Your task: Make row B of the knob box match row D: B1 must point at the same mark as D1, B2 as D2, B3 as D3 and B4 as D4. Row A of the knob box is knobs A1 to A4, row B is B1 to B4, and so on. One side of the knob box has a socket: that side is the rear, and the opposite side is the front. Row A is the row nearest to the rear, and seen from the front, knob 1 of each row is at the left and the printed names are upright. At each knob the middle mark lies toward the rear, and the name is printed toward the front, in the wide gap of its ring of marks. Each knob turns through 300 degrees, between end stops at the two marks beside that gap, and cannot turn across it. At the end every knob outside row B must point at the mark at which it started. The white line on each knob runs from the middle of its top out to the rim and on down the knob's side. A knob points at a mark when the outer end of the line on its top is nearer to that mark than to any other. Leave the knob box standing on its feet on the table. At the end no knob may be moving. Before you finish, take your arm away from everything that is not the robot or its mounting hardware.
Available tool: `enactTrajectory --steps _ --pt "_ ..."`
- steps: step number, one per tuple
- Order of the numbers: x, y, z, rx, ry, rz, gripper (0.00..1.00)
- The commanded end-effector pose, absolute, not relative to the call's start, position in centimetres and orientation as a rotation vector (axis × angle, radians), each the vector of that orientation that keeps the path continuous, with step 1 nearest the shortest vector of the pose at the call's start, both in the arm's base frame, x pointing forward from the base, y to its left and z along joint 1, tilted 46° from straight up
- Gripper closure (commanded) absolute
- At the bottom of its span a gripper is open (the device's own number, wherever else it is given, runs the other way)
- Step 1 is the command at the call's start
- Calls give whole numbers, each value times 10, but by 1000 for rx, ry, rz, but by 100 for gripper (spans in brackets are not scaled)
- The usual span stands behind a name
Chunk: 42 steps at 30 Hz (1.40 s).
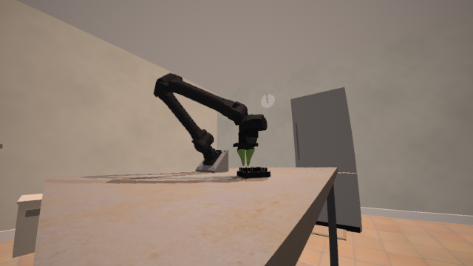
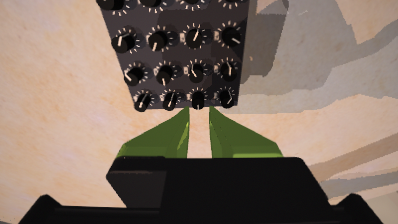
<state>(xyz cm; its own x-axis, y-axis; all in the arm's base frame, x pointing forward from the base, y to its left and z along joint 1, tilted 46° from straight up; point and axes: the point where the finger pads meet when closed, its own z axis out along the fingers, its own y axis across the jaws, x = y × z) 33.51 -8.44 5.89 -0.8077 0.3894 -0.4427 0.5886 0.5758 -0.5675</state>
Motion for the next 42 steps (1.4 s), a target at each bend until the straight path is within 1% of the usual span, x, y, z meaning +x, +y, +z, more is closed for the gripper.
enactTrajectory --steps 1,42 --pt "343 -74 63 786 2518 -1035 81" --pt "350 -73 62 788 2517 -1033 81"
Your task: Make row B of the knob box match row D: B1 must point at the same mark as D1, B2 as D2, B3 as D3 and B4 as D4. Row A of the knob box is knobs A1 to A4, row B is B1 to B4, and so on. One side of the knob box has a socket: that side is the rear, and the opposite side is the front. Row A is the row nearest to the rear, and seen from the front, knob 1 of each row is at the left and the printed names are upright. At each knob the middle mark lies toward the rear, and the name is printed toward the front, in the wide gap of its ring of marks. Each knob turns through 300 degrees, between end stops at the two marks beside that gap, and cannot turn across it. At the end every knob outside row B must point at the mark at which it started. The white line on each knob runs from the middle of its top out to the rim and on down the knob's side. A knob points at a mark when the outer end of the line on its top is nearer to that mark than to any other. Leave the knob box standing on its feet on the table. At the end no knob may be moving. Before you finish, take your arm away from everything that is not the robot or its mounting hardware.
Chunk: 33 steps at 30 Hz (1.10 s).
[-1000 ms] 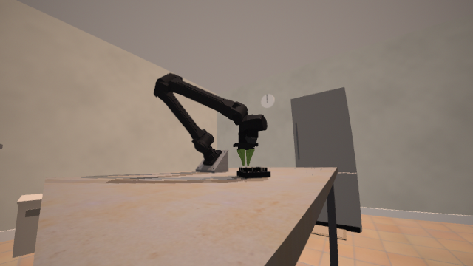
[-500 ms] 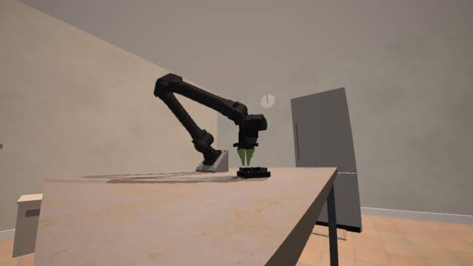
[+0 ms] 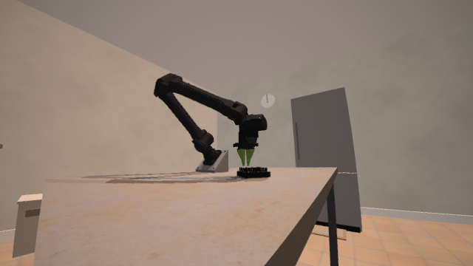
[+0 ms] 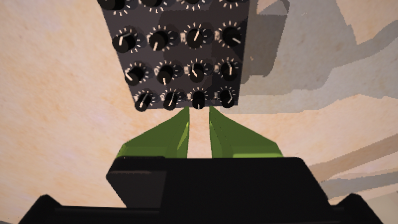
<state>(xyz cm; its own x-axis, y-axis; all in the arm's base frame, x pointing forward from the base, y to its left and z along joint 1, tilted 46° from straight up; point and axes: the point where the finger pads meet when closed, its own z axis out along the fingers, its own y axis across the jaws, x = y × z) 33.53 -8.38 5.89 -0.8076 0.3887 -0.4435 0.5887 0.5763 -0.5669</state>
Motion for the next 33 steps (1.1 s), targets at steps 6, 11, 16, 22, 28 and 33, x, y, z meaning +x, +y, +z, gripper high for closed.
enactTrajectory --steps 6,11,16,22,28,33 --pt "350 -73 62 788 2517 -1033 81" --pt "350 -73 62 788 2517 -1033 81" --pt "350 -73 62 788 2517 -1033 81" --pt "350 -73 62 788 2517 -1033 81" --pt "351 -73 63 789 2515 -1031 81" --pt "355 -72 65 792 2510 -1026 81"
